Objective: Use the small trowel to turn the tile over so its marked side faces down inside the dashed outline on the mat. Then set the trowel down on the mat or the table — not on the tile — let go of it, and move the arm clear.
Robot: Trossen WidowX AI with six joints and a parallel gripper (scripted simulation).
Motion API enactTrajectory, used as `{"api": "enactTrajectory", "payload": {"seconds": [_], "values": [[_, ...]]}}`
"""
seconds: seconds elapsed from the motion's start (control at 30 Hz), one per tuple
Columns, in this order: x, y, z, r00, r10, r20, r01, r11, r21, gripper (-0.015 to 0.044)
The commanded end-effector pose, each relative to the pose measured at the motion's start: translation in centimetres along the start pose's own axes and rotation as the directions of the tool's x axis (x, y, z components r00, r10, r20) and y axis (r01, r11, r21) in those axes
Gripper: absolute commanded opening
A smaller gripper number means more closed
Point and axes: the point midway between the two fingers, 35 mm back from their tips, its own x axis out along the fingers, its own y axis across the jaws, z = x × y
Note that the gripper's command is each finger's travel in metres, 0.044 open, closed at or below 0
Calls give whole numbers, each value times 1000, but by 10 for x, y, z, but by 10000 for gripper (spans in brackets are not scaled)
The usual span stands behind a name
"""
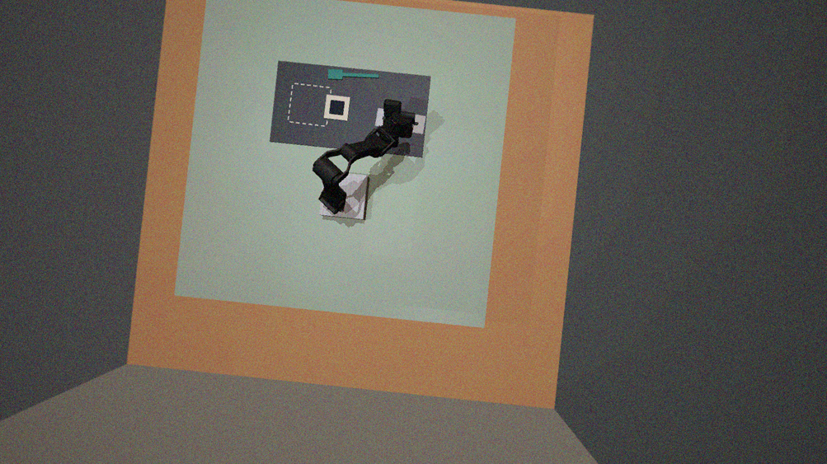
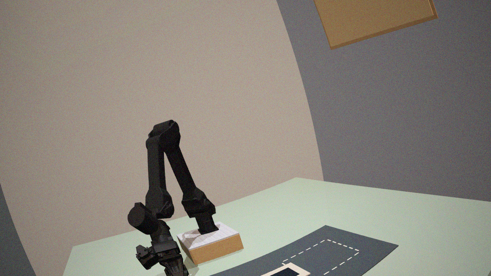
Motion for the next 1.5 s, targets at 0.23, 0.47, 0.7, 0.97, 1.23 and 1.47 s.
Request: {"api": "enactTrajectory", "payload": {"seconds": [0.23,0.47,0.7,0.97,1.23,1.47], "values": [[18,1,1,1000,3,4,-3,1000,3,300],[28,1,0,1000,4,4,-4,1000,3,300],[28,1,0,1000,4,4,-4,1000,3,142],[28,1,0,1000,4,4,-4,1000,3,89],[28,1,0,1000,4,4,-4,1000,3,36],[26,4,0,1000,4,4,-4,1000,3,0]]}}
